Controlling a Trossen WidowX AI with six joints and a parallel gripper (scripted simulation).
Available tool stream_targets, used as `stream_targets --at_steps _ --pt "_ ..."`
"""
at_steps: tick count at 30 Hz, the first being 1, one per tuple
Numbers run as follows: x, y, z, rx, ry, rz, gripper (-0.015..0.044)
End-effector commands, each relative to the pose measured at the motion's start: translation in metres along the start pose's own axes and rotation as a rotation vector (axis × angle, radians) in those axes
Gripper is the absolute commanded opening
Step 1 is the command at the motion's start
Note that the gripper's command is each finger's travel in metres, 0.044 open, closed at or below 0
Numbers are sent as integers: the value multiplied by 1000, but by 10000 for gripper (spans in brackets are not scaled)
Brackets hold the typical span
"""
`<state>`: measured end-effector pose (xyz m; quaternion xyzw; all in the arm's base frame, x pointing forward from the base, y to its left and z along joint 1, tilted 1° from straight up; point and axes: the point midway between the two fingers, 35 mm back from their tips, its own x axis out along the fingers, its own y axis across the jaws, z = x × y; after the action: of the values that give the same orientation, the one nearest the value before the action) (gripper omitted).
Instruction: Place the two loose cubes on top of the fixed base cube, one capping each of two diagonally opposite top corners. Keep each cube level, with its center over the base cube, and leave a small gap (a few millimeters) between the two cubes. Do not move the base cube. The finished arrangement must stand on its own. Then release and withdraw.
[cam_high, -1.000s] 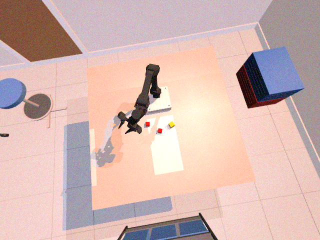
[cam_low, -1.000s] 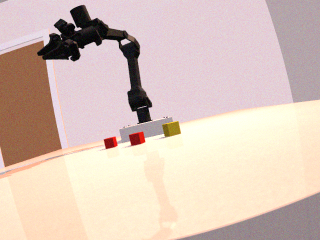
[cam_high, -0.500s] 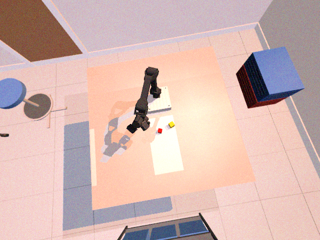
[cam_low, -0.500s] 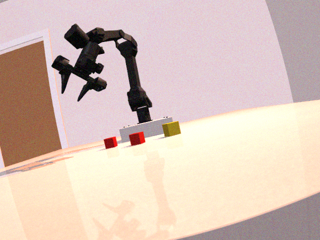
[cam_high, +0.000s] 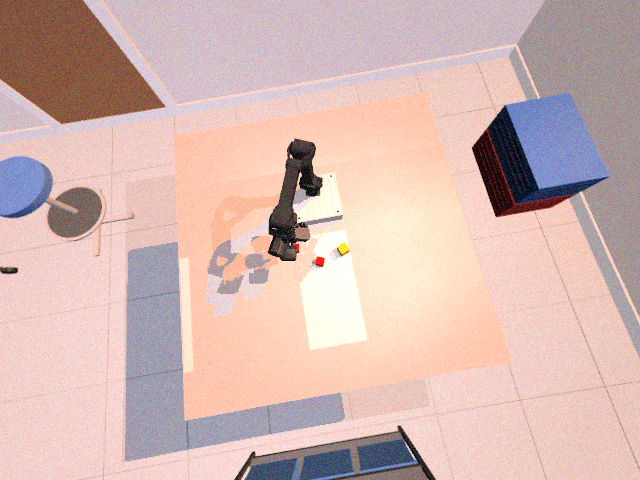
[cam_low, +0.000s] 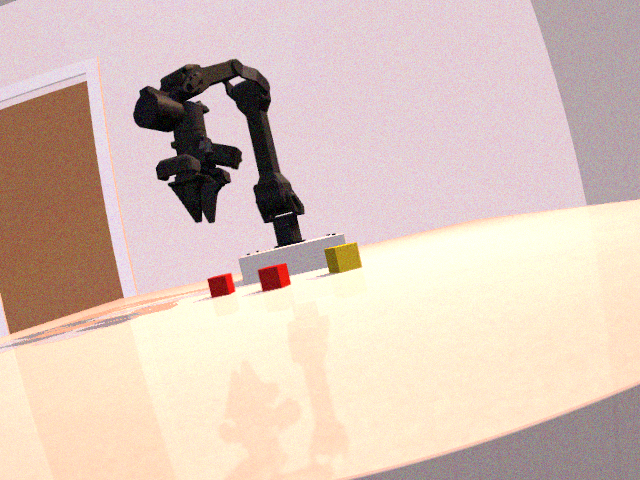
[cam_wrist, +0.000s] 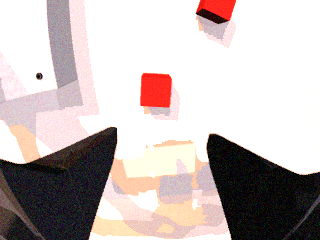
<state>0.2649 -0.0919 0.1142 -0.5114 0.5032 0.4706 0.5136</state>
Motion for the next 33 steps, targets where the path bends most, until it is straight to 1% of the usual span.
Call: stream_targets --at_steps 1,9,12,16,33 --pt "3 2 2 -17 -13 13 265" --pt "62 3 3 -17 -13 13 265" --pt "64 4 3 -17 -13 13 265" --pt "78 4 3 -17 -13 13 265" --pt "101 4 3 -17 -13 13 265"
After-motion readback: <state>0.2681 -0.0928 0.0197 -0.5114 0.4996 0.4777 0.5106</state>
